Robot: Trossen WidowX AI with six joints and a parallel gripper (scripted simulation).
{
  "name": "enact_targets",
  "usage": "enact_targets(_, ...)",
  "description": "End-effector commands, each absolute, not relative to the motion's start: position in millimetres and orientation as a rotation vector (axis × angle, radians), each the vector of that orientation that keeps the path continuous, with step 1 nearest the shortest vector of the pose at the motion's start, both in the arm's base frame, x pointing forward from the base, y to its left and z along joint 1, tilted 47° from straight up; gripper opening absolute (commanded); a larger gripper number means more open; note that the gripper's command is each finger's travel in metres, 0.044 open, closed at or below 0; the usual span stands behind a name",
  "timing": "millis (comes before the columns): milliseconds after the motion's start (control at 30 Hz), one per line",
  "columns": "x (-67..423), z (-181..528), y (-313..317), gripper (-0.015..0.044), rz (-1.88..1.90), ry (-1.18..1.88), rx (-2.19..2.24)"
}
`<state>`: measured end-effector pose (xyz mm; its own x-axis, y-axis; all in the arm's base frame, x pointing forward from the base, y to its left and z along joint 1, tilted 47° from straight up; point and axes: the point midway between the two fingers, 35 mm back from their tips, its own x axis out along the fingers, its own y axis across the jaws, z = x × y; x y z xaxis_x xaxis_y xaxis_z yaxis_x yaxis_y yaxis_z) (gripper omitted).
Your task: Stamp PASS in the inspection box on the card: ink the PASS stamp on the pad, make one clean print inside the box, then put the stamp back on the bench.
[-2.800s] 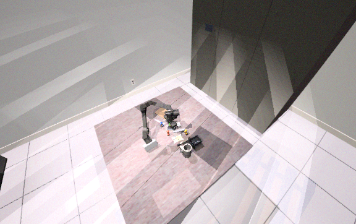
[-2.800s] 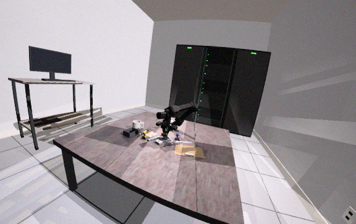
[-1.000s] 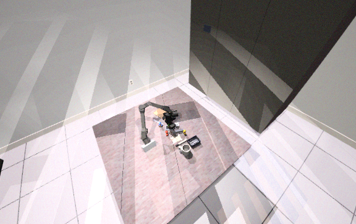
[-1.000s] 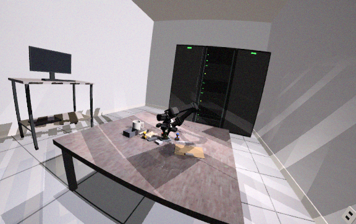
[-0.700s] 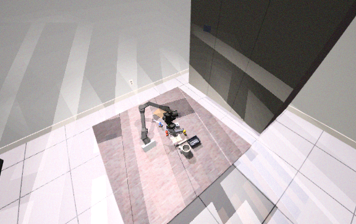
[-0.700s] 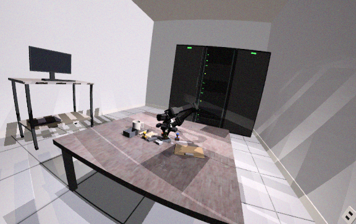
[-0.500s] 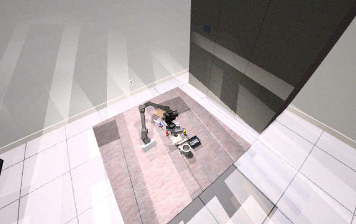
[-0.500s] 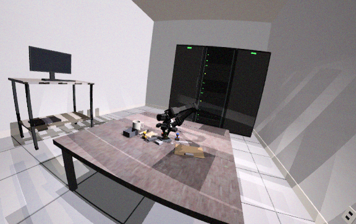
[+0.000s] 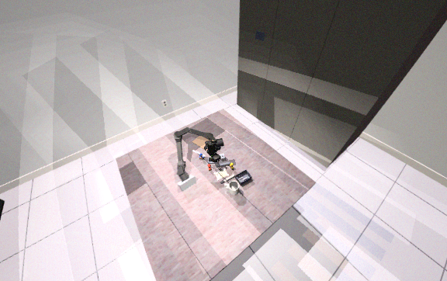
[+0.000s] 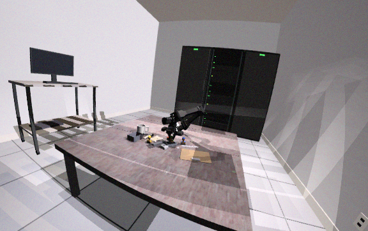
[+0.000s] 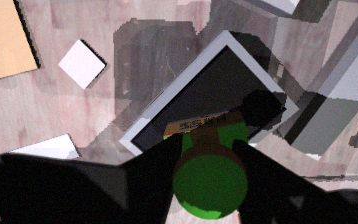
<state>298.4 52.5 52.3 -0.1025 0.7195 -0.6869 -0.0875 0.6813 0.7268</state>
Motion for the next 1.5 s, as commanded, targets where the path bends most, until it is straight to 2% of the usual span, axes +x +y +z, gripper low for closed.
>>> enact_targets(0, 299, 54, 51, 0.0000, 0.739, 1.532, 0.541)
enact_targets(1267, 304, 89, 13, 0.0000, 0.738, 1.533, 0.540)
enact_targets(1467, 305, 74, -3, 0.0000, 0.810, 1.484, 0.455)
